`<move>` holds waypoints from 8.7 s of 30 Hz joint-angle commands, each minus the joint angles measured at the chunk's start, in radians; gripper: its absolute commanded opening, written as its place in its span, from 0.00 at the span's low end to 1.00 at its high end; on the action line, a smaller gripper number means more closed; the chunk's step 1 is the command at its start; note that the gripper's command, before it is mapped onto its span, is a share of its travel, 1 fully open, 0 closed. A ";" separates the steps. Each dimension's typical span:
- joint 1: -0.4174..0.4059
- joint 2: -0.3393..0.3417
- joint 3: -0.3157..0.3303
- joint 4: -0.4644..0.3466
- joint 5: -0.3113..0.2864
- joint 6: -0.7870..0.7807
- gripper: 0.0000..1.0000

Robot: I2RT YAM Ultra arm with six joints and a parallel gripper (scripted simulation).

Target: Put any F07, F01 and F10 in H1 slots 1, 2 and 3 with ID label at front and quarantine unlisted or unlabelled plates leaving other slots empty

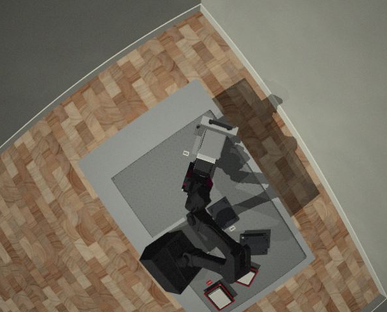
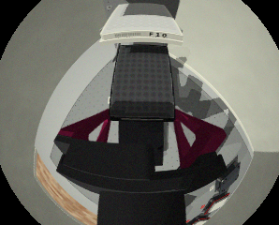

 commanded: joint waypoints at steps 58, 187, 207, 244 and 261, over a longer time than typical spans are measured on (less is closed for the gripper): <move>-0.038 0.062 0.083 0.004 -0.049 -0.012 0.86; -0.050 0.082 0.098 0.011 -0.061 -0.015 1.00; -0.016 0.018 -0.015 0.053 -0.027 -0.006 1.00; 0.036 -0.061 -0.178 0.126 0.024 0.008 0.00; 0.036 -0.061 -0.178 0.126 0.024 0.008 0.00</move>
